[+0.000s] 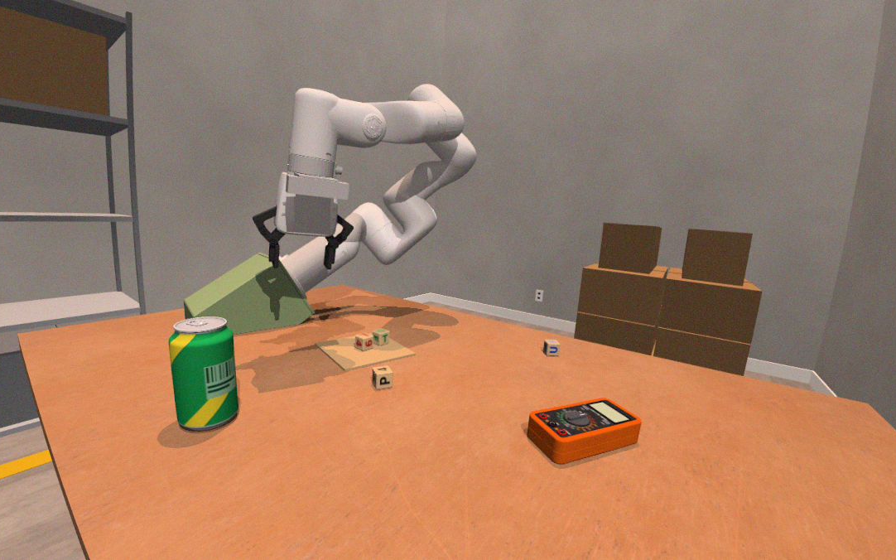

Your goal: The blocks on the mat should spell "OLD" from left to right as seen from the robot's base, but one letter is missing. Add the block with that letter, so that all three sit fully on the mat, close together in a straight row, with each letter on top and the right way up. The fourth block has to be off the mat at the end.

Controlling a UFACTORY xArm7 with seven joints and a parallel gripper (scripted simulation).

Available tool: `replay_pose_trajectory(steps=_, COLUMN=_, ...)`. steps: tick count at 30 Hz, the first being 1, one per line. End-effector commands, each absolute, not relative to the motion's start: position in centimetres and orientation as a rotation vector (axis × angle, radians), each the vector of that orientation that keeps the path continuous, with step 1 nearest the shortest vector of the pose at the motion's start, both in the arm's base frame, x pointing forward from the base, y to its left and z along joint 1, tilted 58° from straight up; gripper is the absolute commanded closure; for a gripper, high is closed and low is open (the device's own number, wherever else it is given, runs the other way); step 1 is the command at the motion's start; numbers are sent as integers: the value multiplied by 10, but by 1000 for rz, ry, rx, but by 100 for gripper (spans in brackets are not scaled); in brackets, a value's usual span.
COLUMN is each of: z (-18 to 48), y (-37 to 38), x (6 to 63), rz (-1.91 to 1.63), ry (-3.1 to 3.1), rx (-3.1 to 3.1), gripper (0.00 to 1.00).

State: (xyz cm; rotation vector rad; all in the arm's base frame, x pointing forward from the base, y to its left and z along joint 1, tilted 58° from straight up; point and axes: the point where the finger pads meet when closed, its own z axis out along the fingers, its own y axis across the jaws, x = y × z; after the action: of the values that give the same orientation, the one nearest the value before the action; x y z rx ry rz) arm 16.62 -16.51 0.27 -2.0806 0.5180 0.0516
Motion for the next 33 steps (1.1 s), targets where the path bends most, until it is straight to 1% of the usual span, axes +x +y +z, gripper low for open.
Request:
replay_pose_trajectory(steps=1, z=28, y=-179, x=220, rz=2, ry=524, rx=-2123, gripper=0)
replay_pose_trajectory(steps=5, z=48, y=-180, x=254, rz=-35, ry=516, rx=-2140, gripper=0)
replay_pose_trajectory(steps=7, z=48, y=-180, x=254, rz=-35, ry=516, rx=-2140, gripper=0)
replay_pose_trajectory(steps=8, z=65, y=-179, x=278, rz=-63, ry=507, rx=-2150, gripper=0)
replay_pose_trajectory(steps=19, z=132, y=-158, x=357, rz=-158, ry=461, rx=-2161, gripper=0)
replay_pose_trajectory(steps=22, z=153, y=-148, x=376, rz=-183, ry=444, rx=-2159, gripper=0)
replay_pose_trajectory(steps=24, z=153, y=-148, x=376, rz=-183, ry=444, rx=-2159, gripper=0)
replay_pose_trajectory(steps=25, z=174, y=-137, x=395, rz=-207, ry=425, rx=-2154, gripper=0)
replay_pose_trajectory(steps=33, z=230, y=-101, x=433, rz=-259, ry=371, rx=-2135, gripper=0)
